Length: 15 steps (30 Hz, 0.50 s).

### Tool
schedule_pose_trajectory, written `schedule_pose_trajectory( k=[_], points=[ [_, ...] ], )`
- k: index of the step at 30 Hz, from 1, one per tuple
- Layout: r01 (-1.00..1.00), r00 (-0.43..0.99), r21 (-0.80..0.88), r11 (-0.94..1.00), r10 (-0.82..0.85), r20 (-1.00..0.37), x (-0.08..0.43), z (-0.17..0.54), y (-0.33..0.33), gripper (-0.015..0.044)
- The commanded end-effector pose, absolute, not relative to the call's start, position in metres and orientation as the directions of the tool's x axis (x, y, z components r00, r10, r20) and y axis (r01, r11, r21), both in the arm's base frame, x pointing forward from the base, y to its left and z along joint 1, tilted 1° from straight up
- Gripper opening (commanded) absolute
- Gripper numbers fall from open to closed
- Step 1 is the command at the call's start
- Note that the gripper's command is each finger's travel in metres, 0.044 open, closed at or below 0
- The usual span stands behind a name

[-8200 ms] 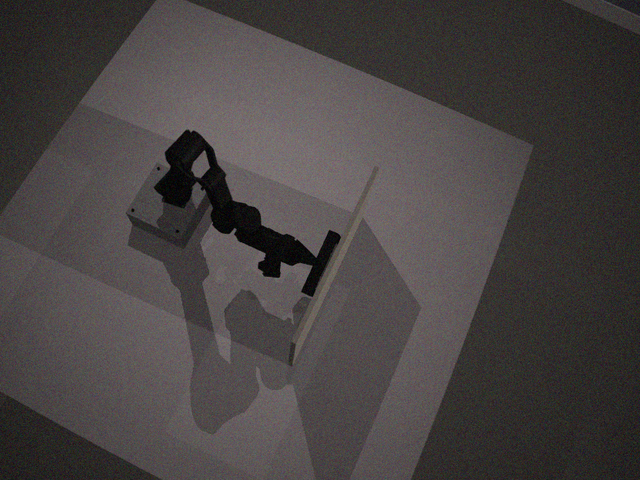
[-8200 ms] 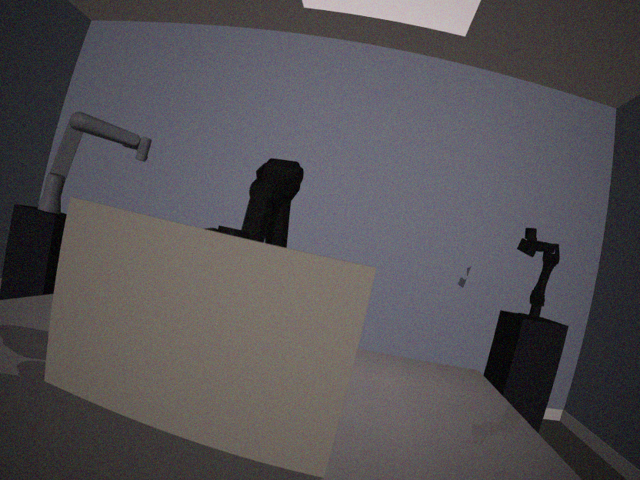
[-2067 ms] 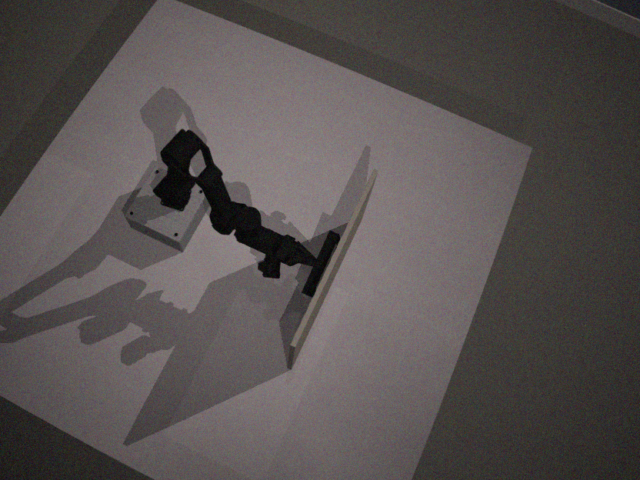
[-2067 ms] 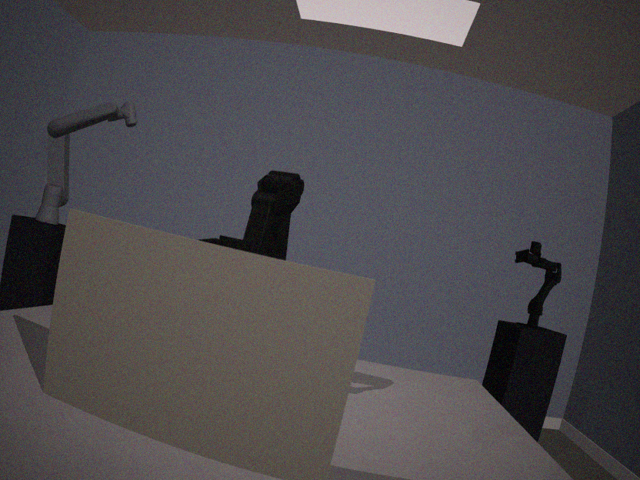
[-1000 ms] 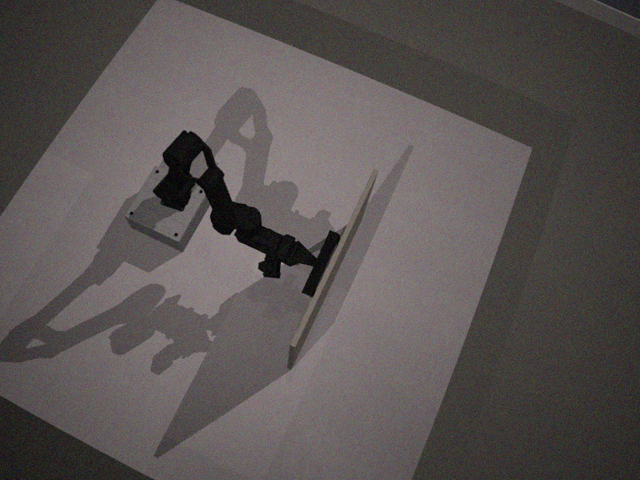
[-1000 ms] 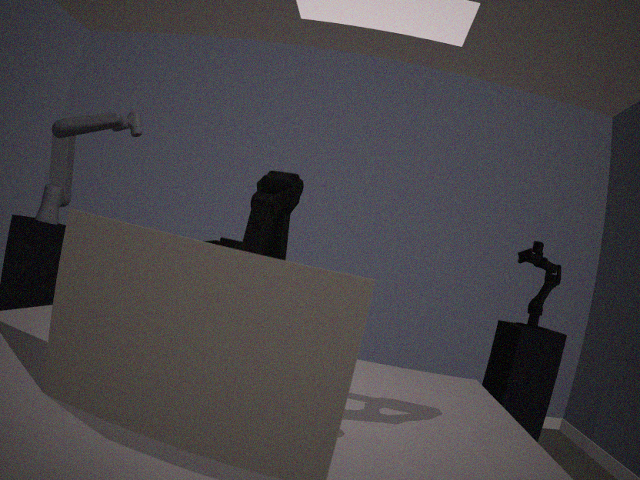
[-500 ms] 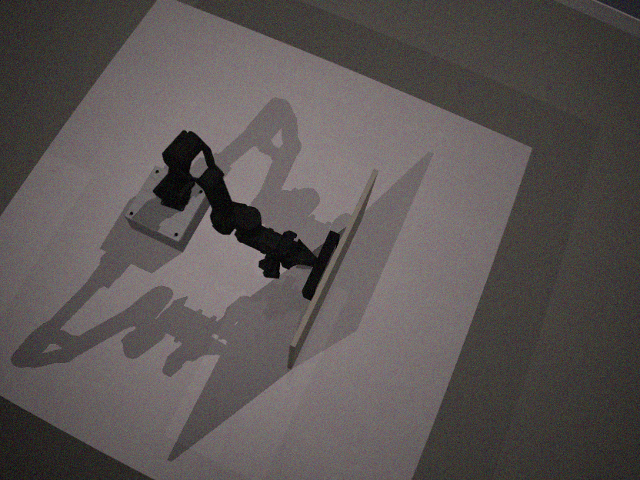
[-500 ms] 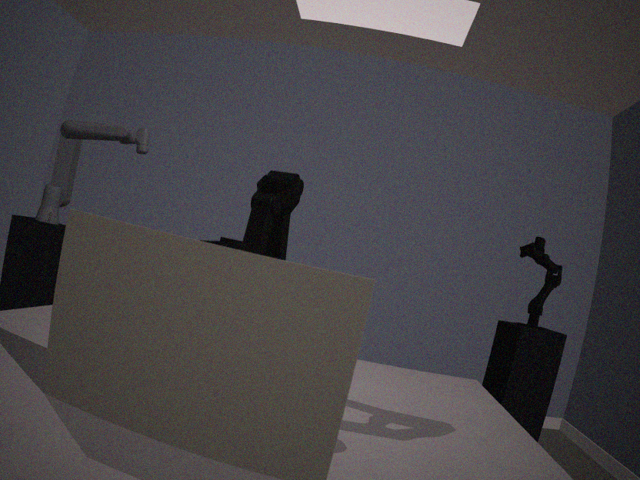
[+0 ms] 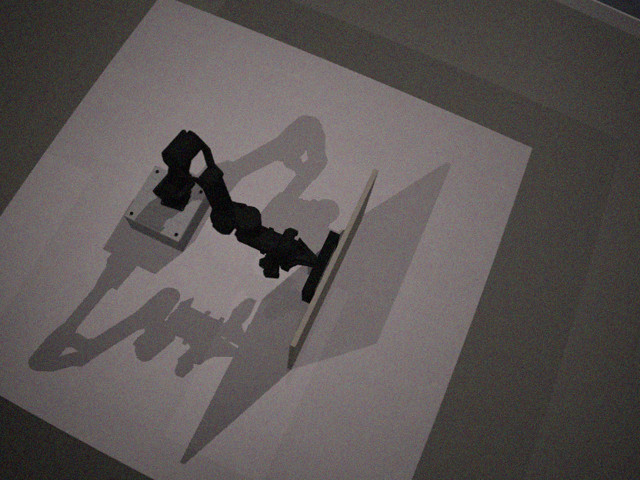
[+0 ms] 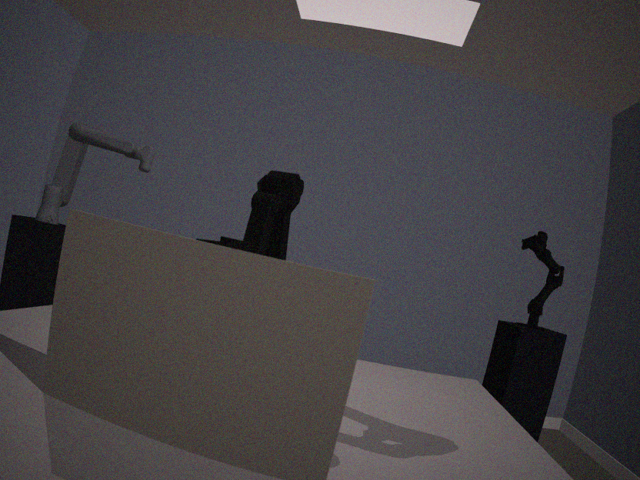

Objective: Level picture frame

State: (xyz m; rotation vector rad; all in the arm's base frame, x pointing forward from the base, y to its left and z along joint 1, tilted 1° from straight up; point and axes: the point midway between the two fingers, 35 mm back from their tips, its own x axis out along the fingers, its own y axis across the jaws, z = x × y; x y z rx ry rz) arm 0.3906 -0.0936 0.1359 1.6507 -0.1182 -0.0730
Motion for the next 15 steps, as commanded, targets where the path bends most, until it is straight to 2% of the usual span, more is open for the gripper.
schedule_pose_trajectory(
  k=[1, 15],
  points=[
    [-0.029, 0.992, 0.998, -0.06, -0.122, 0.022, 0.3908, 0.1361, -0.0935, 0.0],
    [-0.02, 0.992, 1.0, 0.018, -0.122, 0.022, 0.3907, 0.137, -0.0932, 0.0]
  ],
)
